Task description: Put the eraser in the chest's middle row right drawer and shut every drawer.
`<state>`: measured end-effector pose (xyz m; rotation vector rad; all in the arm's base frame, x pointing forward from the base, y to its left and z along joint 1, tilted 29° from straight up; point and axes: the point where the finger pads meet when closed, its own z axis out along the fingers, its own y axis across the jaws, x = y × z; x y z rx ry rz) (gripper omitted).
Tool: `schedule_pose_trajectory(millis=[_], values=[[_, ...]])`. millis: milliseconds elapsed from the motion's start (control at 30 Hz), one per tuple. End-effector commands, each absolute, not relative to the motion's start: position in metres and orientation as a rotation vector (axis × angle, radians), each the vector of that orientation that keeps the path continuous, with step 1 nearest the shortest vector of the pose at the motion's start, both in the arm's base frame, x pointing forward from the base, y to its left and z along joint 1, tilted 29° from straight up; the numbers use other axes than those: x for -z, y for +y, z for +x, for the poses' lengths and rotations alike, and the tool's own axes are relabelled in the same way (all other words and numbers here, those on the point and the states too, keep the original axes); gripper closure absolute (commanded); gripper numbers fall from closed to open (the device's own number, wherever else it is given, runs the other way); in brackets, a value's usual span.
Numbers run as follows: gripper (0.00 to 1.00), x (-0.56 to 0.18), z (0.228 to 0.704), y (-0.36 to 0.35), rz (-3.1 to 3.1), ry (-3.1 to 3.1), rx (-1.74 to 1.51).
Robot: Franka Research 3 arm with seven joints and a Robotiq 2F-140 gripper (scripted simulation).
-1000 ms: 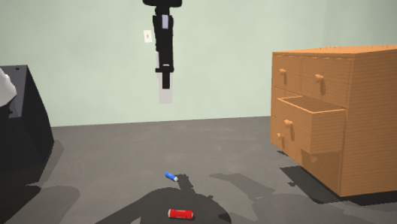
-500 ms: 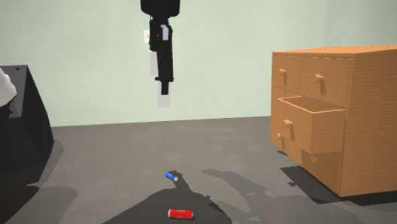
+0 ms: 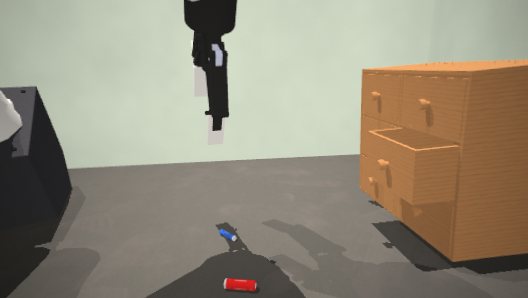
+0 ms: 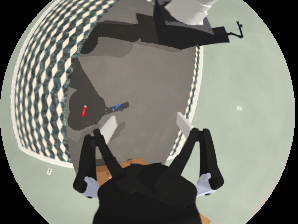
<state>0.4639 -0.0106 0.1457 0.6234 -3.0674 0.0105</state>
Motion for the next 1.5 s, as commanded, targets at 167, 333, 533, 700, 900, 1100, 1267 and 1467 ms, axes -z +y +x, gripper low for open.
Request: schedule_pose_trajectory(millis=[167,333,533,700,900,1100,1267,1467], values=[[0.00,-0.137,0.457,0.005,0.782,-3.024,0.129],[0.00,-0.133,0.454,0.014,0.814,-3.017,0.210],[0.00,-0.130,0.452,0.021,0.841,-3.012,0.275],[0.00,-0.127,0.450,0.031,0.874,-3.008,0.357],[0.00,-0.124,0.449,0.042,0.915,-3.006,0.456],[0.00,-0.123,0.449,0.050,0.942,-3.006,0.523],[0.00,-0.122,0.449,0.060,0.976,-3.009,0.605],[0.00,-0.121,0.451,0.071,1.017,-3.015,0.703]])
